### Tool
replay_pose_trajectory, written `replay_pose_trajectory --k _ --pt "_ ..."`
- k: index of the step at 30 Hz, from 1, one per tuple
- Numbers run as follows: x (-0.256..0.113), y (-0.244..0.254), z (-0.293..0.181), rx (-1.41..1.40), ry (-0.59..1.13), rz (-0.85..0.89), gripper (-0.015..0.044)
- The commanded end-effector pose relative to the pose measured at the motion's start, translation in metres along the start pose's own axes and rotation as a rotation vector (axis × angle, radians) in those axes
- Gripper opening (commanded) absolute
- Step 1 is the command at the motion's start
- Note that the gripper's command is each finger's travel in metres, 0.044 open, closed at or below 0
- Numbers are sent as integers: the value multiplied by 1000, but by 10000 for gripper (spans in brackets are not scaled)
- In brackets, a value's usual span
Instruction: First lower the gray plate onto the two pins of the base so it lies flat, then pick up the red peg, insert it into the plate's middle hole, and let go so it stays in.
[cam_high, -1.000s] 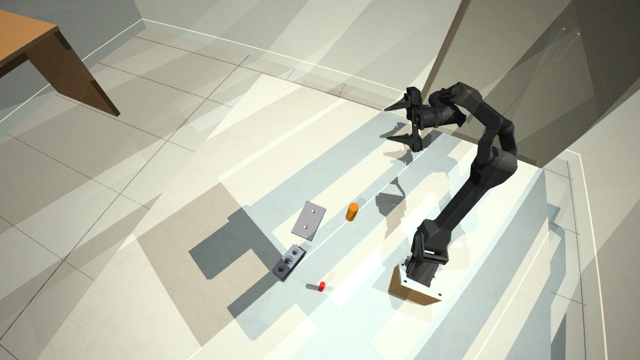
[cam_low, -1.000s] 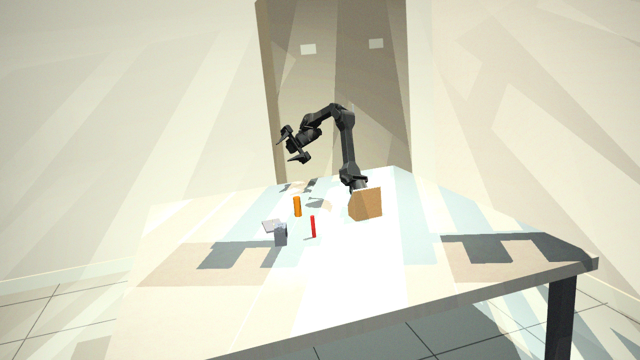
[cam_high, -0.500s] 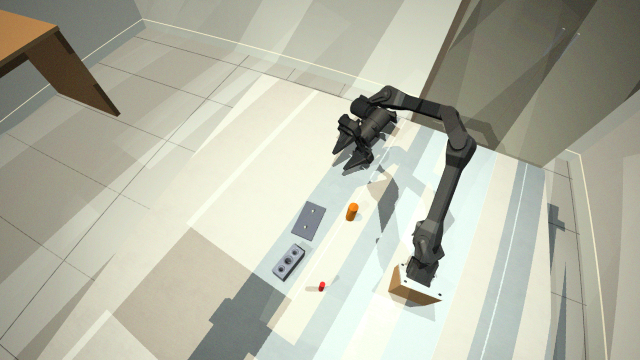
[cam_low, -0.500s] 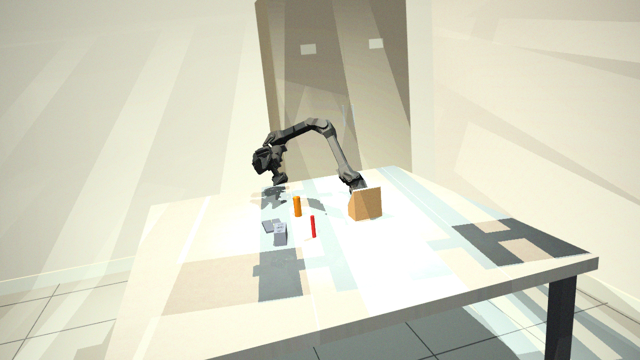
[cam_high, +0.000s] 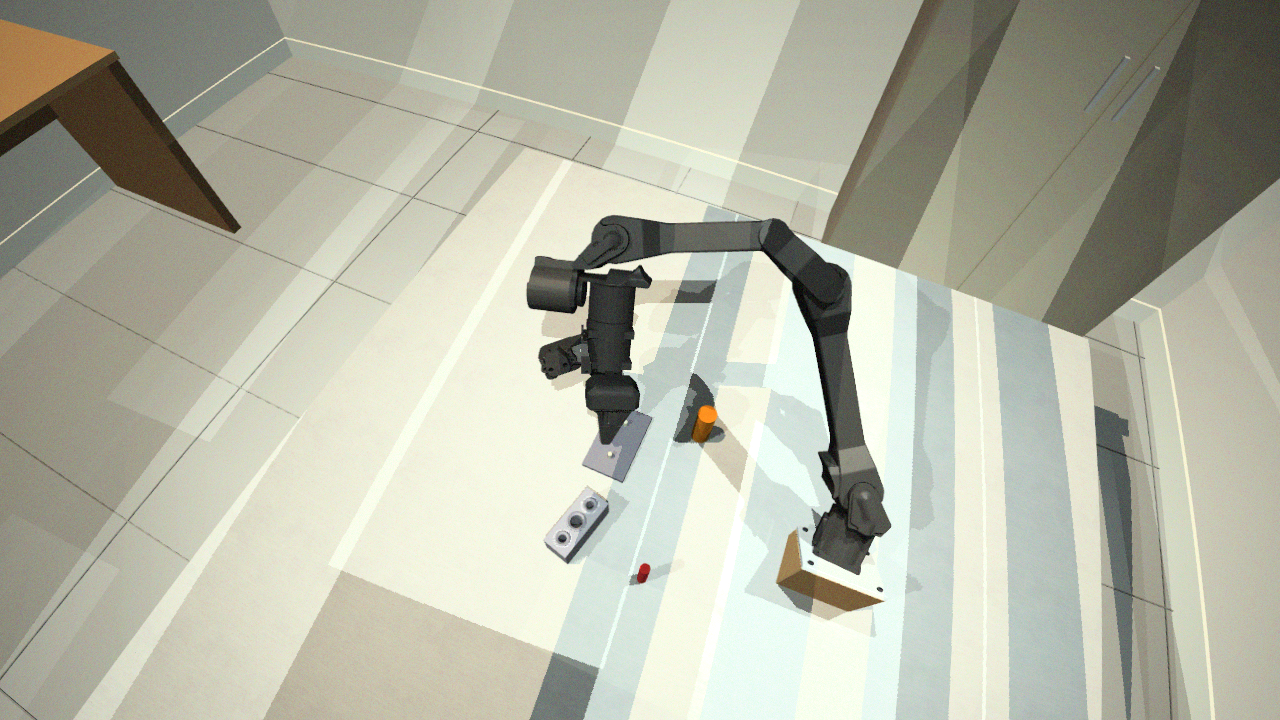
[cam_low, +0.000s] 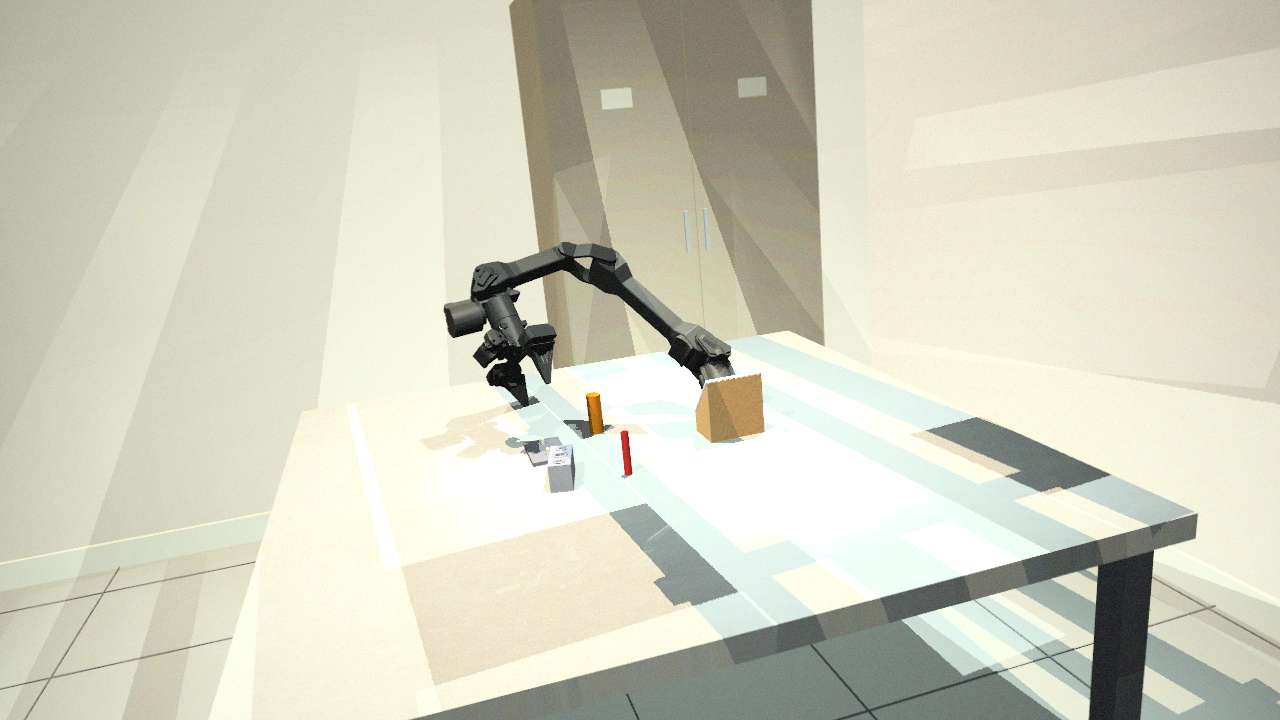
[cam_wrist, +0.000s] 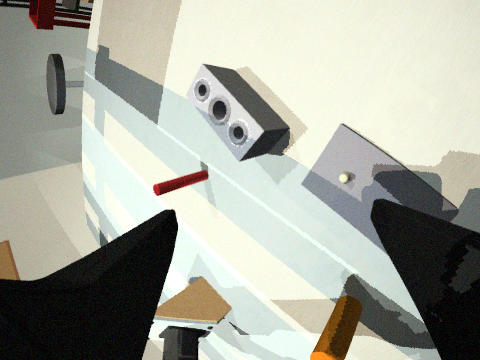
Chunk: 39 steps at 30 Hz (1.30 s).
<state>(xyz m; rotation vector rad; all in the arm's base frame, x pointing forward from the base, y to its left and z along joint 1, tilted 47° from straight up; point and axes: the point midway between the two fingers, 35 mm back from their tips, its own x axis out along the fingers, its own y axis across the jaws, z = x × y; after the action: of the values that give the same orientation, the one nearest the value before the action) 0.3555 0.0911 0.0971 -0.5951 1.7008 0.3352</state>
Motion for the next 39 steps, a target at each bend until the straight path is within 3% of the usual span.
replay_pose_trajectory --k 1,8,17,23,39 --pt "22 38 19 -274 125 -175 440" --pt "61 111 41 -794 368 -541 440" --pt "64 112 43 -807 373 -551 440" --pt "112 76 37 -806 374 -553 440" --pt "136 59 36 -806 374 -553 440"
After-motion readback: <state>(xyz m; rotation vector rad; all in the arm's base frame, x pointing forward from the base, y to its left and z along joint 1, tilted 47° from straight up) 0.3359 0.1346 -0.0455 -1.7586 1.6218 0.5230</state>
